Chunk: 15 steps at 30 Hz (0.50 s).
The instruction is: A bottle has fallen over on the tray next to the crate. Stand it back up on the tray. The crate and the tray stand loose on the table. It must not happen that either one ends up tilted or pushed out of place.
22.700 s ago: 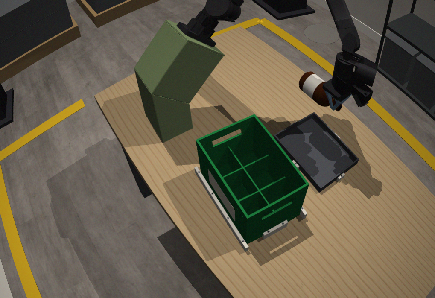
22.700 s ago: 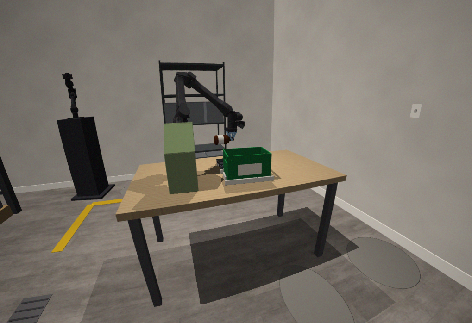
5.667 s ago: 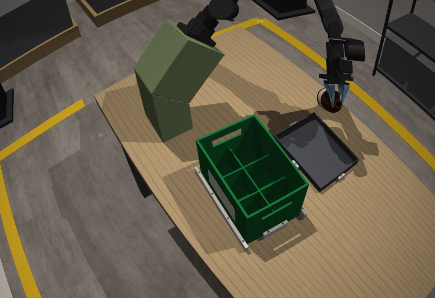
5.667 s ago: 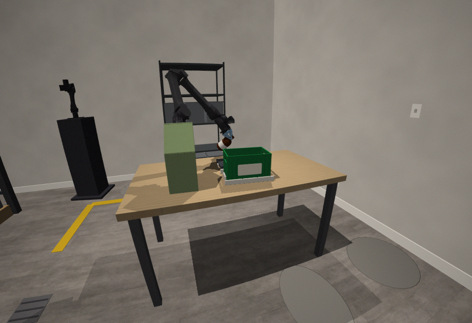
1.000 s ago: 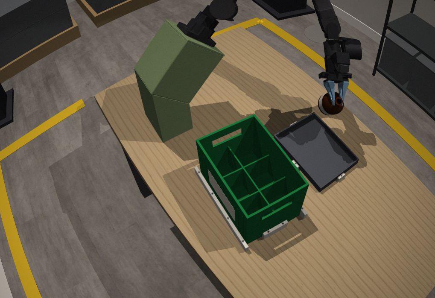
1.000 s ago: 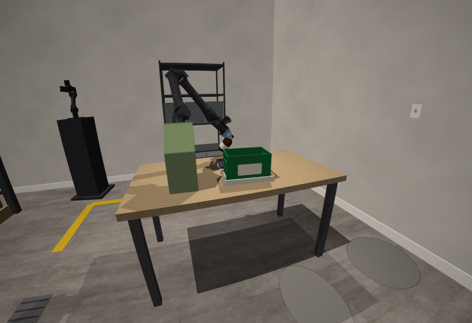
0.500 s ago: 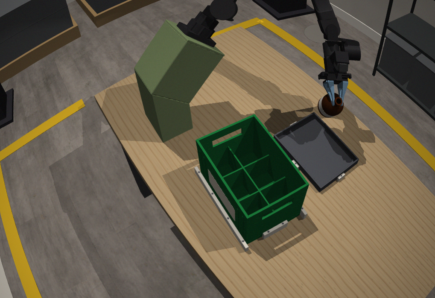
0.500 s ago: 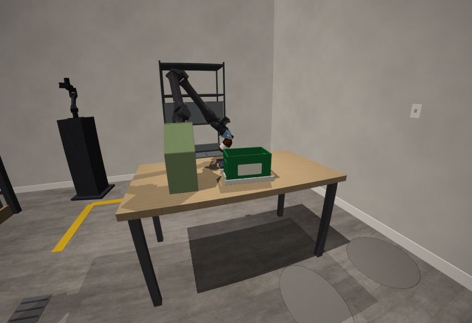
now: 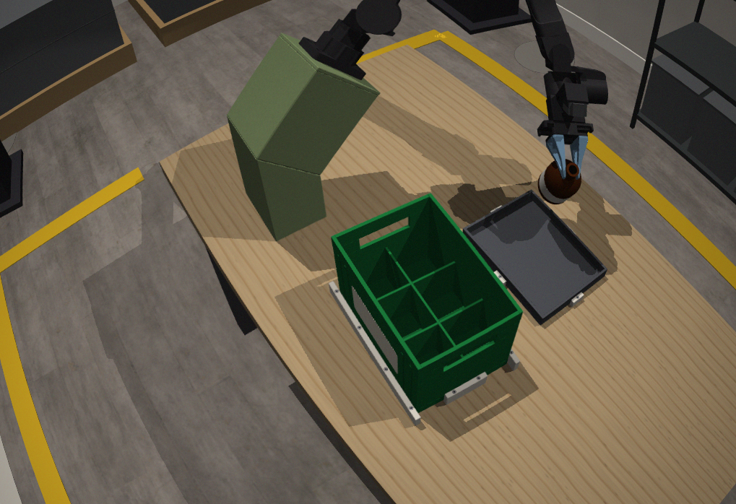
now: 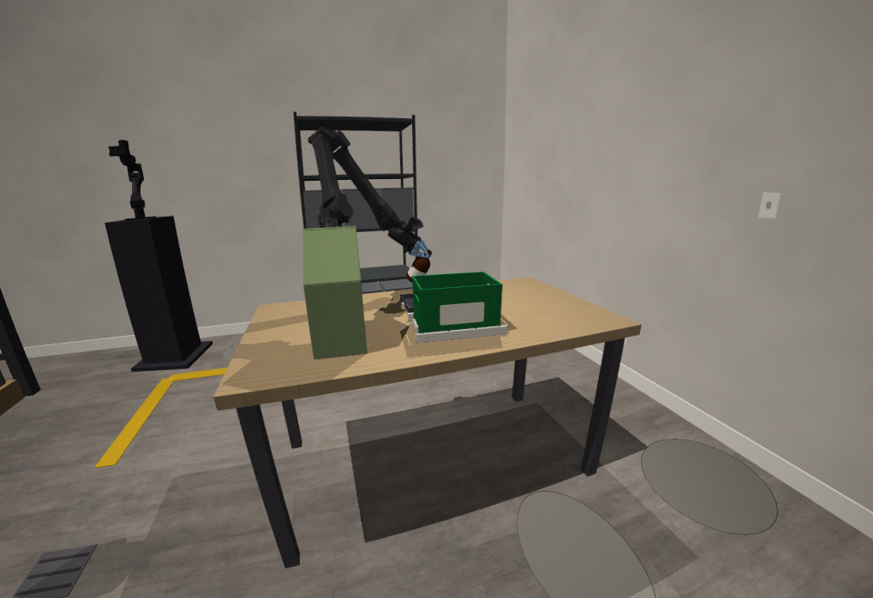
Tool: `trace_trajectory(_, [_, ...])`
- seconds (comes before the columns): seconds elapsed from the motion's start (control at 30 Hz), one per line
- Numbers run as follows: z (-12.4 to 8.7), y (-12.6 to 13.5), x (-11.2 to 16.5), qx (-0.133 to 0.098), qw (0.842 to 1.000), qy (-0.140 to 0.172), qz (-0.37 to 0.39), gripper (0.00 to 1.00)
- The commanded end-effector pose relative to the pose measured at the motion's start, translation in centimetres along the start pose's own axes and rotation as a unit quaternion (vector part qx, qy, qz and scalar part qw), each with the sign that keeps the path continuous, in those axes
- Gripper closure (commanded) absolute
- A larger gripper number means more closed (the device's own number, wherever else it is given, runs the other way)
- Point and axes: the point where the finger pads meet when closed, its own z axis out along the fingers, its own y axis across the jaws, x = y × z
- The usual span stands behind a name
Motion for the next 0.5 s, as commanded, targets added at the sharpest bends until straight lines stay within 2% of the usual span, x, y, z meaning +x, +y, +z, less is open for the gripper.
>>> trace_trajectory(0.0, [-0.5,0.7,0.1,-0.012,1.000,-0.004,0.009,1.00])
trace_trajectory(0.03, [-0.5,0.9,-1.5,-0.014,1.000,-0.015,0.023,1.00])
trace_trajectory(0.23, [-0.6,0.8,-0.3,-0.013,1.000,-0.014,0.011,1.00])
trace_trajectory(0.47, [-0.4,0.7,-0.5,-0.011,1.000,-0.016,0.012,1.00])
